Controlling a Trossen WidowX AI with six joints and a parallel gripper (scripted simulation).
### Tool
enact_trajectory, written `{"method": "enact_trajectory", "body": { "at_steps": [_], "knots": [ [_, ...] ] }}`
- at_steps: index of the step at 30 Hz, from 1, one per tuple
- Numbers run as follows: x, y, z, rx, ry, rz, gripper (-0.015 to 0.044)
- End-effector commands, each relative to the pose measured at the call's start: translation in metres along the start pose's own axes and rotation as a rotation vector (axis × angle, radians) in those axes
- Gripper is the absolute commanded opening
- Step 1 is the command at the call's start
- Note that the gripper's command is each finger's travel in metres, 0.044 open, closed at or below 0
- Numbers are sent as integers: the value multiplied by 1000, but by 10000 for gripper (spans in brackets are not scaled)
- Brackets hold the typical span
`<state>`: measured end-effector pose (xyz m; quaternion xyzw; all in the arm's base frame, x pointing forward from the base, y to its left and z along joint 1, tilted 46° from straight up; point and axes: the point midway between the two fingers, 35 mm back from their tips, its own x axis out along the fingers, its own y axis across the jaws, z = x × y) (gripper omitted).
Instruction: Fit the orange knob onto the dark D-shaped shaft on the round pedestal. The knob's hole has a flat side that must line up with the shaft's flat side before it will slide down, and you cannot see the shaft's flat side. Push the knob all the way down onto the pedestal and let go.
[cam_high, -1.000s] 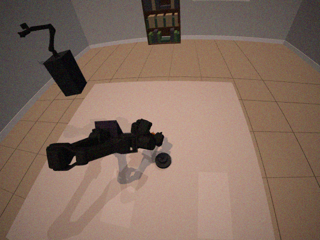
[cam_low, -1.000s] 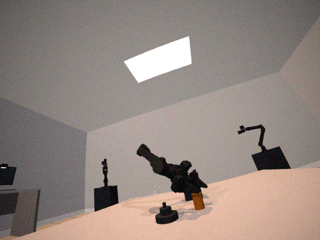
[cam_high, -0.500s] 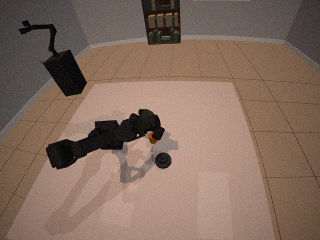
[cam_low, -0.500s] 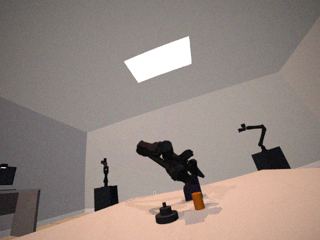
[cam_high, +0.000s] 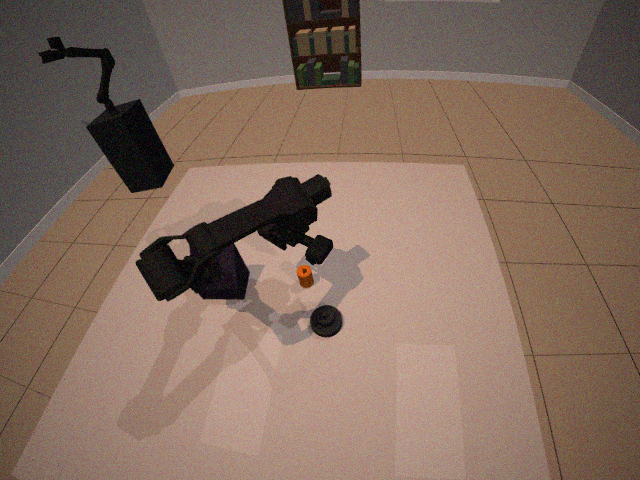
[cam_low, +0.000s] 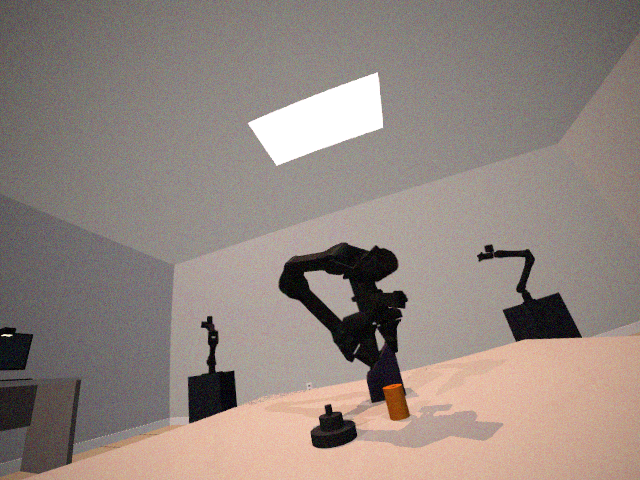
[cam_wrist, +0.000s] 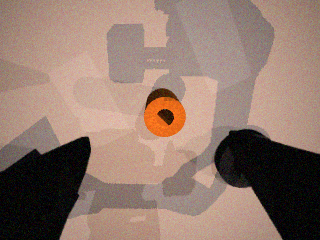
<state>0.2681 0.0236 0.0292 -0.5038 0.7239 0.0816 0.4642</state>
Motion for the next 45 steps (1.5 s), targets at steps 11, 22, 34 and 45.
{"method": "enact_trajectory", "body": {
  "at_steps": [11, 22, 34, 45],
  "knots": [
    [-6, -4, -1, 155, 52, -49, 440],
    [-5, -4, -1, 1007, 28, -69, 440],
    [-5, -4, -1, 1007, 28, -69, 440],
    [34, -6, -3, 1073, 26, -72, 440]
  ]
}}
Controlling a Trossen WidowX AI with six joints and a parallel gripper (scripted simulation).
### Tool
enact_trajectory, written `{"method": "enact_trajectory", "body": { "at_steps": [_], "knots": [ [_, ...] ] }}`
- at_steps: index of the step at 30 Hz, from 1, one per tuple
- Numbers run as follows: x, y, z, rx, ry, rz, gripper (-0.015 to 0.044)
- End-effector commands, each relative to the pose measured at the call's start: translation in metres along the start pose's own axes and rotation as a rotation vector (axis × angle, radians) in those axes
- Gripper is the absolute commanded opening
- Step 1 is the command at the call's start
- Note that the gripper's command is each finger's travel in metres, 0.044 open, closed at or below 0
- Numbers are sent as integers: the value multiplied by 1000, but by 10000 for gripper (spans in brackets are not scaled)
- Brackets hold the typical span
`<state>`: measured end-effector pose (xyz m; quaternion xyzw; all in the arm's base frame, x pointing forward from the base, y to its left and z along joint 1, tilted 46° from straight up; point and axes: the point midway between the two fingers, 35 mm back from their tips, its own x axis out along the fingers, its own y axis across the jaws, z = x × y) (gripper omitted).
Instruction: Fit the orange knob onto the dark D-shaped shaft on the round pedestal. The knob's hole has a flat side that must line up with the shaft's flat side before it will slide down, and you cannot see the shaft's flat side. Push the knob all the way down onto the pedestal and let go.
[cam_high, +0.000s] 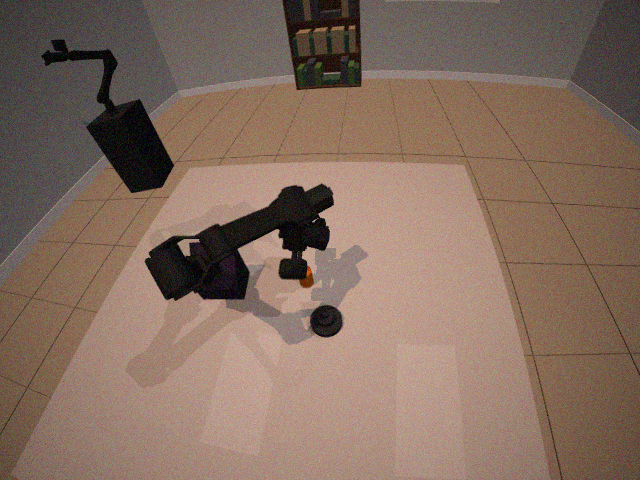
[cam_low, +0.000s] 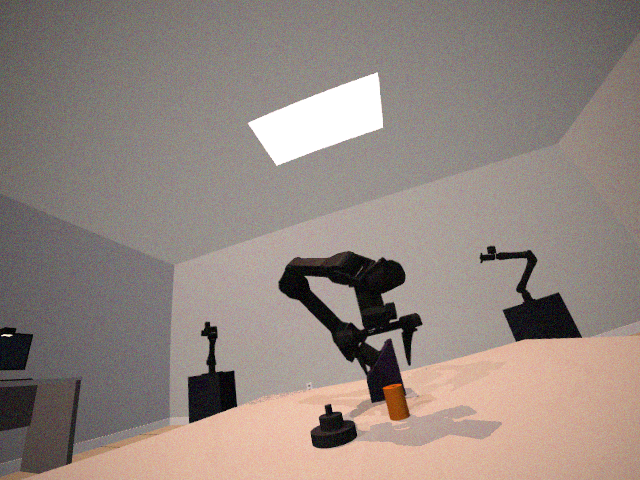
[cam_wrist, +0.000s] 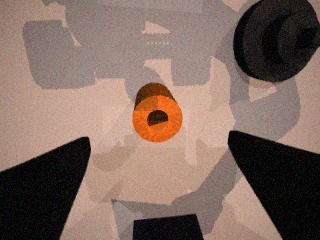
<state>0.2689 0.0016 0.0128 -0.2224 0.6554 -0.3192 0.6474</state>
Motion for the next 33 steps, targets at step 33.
{"method": "enact_trajectory", "body": {
  "at_steps": [33],
  "knots": [
    [62, 0, 3, 9, -7, -2, 440]
  ]
}}
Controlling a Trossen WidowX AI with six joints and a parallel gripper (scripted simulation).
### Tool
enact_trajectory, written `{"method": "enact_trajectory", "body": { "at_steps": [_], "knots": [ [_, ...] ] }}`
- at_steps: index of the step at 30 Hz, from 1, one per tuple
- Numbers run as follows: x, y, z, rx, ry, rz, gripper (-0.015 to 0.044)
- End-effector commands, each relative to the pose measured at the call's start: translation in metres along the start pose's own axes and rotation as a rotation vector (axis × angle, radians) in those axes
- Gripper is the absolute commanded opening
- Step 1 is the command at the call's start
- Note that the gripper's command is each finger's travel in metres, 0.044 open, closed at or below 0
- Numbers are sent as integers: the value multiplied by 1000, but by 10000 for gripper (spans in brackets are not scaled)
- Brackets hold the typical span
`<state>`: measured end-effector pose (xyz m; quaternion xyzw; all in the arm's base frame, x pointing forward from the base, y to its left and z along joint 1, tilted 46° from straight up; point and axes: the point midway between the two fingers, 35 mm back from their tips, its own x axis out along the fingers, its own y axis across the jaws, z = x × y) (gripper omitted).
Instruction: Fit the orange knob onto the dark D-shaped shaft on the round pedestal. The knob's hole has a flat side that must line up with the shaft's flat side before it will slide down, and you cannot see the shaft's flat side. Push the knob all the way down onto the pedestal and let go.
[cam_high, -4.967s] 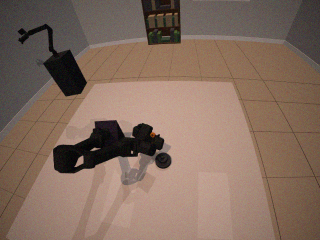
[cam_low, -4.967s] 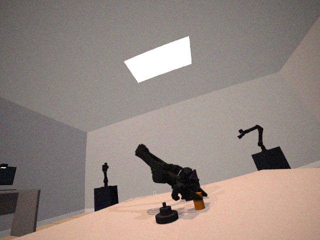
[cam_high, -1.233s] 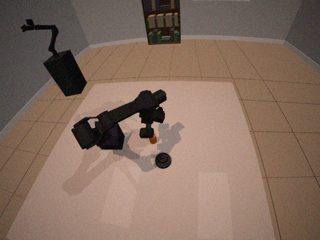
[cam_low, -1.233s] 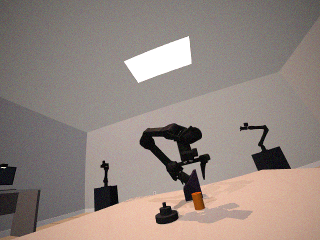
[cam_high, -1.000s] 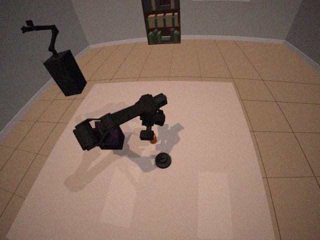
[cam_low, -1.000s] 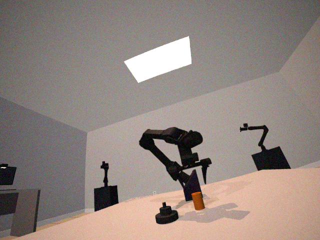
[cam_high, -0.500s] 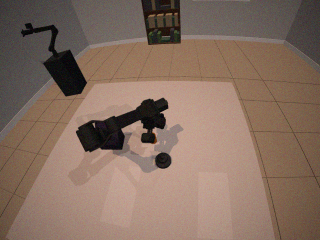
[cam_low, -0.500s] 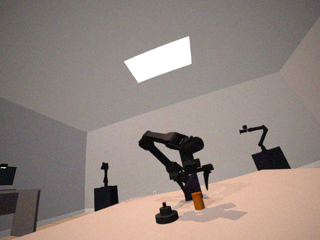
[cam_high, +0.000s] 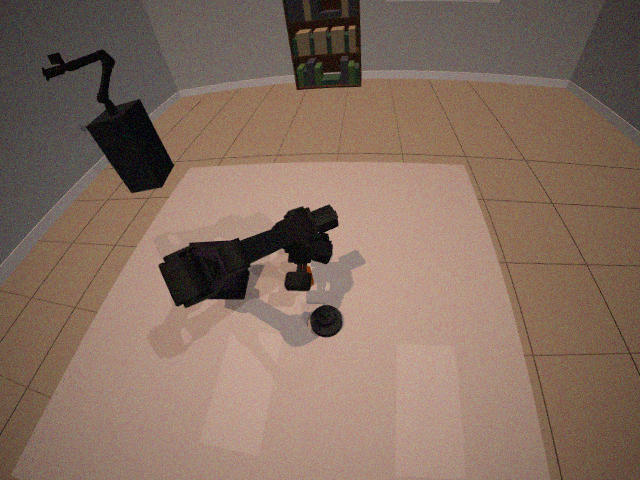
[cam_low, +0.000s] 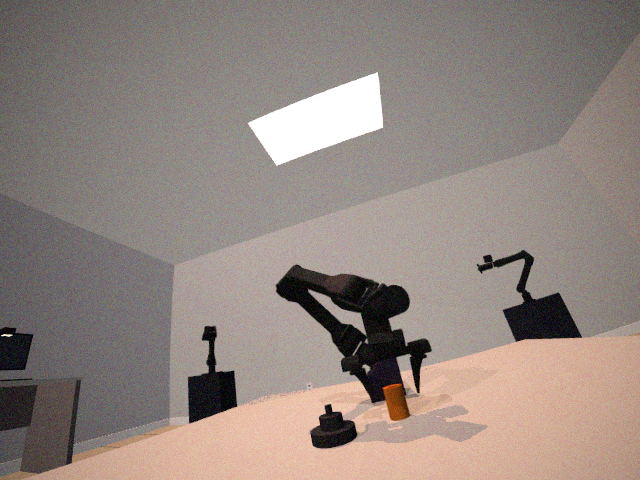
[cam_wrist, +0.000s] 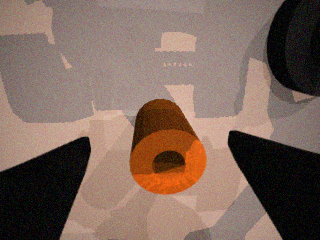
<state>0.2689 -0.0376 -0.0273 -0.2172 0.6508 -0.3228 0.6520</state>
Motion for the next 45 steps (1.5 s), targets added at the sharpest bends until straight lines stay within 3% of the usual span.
{"method": "enact_trajectory", "body": {
  "at_steps": [1, 16, 26, 33, 38, 45],
  "knots": [
    [8, -1, -1, -8, 0, -5, 440],
    [29, -2, -3, -7, 1, -9, 440],
    [29, -2, -3, -7, 1, -9, 177],
    [29, -2, -3, -7, 1, -9, 131],
    [13, 5, 8, -23, -64, 18, 0],
    [-12, 10, 14, -26, -67, 30, 0]
  ]
}}
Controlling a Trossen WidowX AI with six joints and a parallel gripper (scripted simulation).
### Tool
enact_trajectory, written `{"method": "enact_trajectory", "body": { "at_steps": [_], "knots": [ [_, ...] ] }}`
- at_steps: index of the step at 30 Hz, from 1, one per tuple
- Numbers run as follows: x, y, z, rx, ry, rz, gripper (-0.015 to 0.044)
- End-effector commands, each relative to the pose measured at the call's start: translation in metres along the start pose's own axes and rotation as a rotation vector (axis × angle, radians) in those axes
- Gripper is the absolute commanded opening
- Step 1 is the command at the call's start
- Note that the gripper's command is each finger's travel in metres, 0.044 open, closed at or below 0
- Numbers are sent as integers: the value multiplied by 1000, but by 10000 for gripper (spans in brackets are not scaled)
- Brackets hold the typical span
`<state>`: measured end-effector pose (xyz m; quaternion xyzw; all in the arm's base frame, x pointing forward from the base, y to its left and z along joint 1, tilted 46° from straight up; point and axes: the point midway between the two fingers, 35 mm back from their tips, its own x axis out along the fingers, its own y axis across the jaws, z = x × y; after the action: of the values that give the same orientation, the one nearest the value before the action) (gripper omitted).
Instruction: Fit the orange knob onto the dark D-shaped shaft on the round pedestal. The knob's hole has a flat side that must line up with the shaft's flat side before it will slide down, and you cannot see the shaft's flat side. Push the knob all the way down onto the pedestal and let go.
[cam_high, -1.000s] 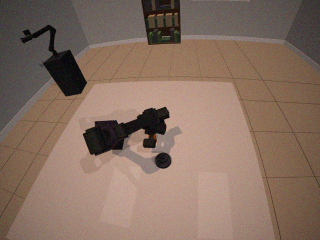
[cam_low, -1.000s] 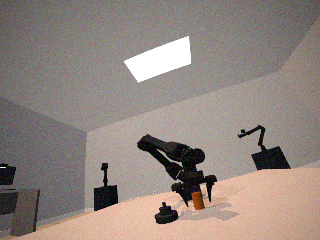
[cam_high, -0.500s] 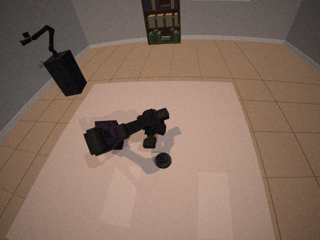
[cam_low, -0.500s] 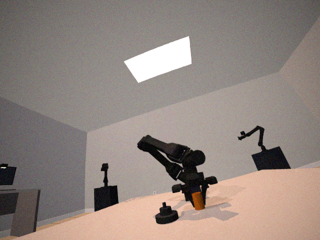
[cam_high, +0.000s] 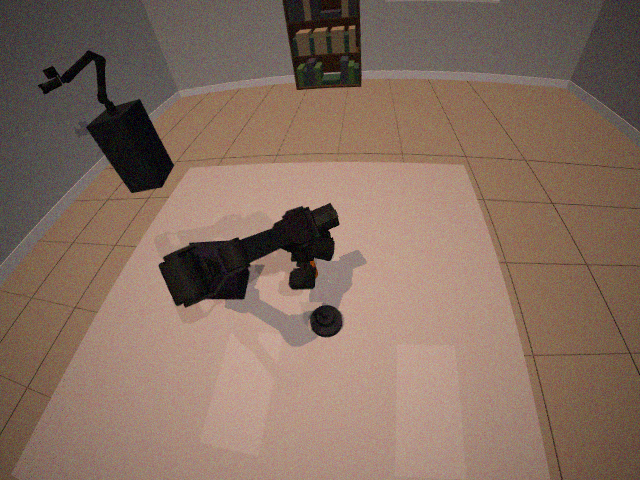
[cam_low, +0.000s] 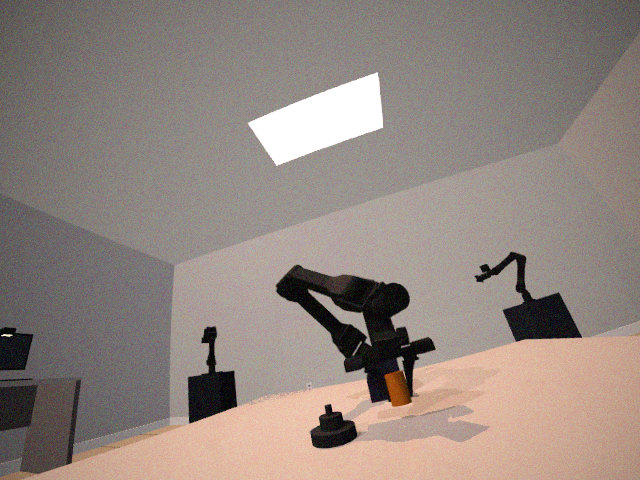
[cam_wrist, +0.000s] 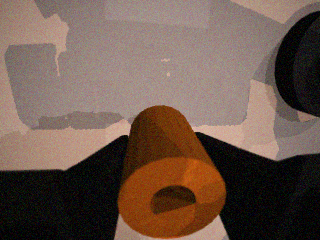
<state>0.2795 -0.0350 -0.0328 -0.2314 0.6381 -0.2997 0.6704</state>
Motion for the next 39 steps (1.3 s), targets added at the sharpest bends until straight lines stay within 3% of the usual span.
{"method": "enact_trajectory", "body": {
  "at_steps": [1, 19, 39],
  "knots": [
    [-18, 4, 5, 7, -4, 12, 0],
    [-112, 4, 0, 24, 61, -20, 0],
    [-100, -28, 21, 23, 61, -2, 0]
  ]
}}
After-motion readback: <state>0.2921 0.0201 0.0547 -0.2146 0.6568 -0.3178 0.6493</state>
